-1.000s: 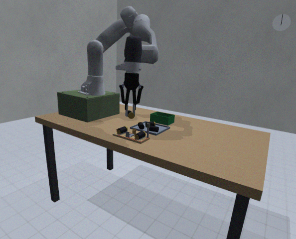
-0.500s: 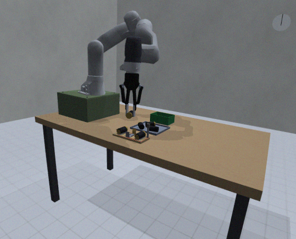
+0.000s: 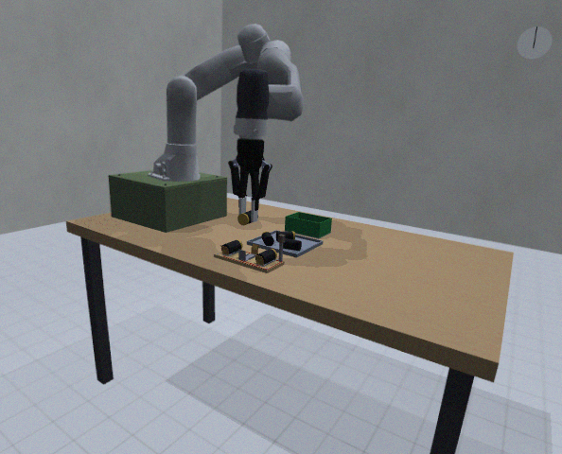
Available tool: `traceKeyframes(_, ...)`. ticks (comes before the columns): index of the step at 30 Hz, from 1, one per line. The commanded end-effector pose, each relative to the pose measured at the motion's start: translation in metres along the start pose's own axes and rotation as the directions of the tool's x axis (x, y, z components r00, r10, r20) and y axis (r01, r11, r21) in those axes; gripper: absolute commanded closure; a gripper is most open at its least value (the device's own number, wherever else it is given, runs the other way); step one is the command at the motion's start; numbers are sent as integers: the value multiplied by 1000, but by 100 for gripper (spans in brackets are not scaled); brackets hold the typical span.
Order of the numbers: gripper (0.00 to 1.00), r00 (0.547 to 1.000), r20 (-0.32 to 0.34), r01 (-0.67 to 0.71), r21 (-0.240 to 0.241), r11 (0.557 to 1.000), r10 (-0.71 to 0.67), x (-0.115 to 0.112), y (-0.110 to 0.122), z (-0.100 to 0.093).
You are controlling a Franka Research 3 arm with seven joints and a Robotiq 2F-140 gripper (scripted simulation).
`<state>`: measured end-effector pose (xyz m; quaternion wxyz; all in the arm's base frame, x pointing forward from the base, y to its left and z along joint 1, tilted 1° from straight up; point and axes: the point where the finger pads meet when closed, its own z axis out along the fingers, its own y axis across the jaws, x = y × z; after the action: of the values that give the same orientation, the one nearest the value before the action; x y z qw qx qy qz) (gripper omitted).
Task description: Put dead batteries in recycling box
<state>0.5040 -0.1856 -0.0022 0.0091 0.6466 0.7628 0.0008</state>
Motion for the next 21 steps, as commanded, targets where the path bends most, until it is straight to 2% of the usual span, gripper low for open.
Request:
traceKeyframes(1, 84, 996, -6, -92, -3, 996, 92, 2, 2, -1)
traceKeyframes(17, 84, 995, -6, -98, -3, 995, 98, 3, 3, -1)
traceKeyframes(21, 84, 995, -6, -98, -3, 995, 98, 20, 9, -1)
